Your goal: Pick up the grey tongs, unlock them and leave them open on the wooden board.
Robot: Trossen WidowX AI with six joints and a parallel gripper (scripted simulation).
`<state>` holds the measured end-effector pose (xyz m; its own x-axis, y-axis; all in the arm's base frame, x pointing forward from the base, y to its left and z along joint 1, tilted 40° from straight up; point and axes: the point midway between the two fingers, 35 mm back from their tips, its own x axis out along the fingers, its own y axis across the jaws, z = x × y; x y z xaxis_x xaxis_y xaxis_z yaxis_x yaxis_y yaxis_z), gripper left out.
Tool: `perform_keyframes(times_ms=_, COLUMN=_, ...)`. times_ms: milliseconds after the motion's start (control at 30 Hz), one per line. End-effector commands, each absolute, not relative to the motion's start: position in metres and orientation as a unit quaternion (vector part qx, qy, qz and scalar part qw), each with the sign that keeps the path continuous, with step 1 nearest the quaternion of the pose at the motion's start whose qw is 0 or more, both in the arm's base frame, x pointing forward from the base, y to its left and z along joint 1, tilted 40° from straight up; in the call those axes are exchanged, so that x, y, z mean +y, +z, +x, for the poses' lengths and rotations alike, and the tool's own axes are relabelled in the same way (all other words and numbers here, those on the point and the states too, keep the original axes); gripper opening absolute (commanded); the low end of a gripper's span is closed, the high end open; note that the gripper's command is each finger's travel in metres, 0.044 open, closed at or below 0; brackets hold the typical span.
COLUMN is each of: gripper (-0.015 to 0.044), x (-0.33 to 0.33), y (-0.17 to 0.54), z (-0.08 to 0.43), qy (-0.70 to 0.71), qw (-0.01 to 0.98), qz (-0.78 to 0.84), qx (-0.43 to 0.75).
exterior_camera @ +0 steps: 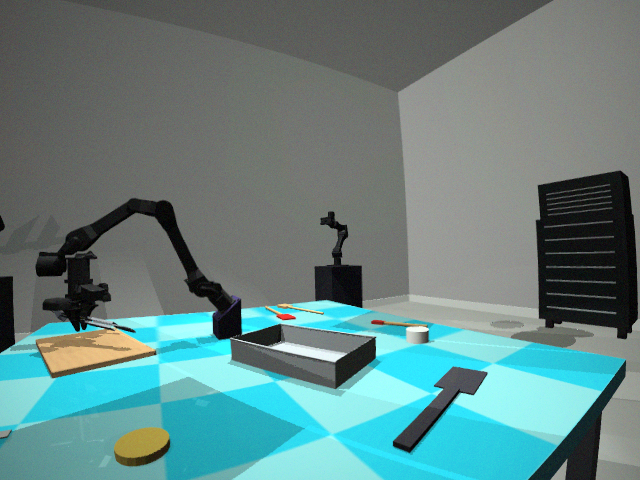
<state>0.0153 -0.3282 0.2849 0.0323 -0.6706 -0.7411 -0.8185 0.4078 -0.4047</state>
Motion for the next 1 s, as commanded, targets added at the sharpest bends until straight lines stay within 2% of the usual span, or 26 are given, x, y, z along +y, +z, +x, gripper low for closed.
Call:
perform_keyframes(times_ms=0, gripper=-0.0150, x=-0.3314, y=0.2798, z=0.0160, qy=0.076, qw=0.476, qz=-0.539, qx=0.691)
perform_keyframes(times_ms=267, gripper=-0.0150, x=-0.3347, y=0.2754, z=0.0162, qy=0.076, qw=0.476, qz=-0.539, qx=0.691)
perform_keyframes(times_ms=967, gripper=0.0401, x=-0.3343, y=0.2758, z=0.0158, qy=0.079, qw=0.476, qz=-0.538, qx=0.691)
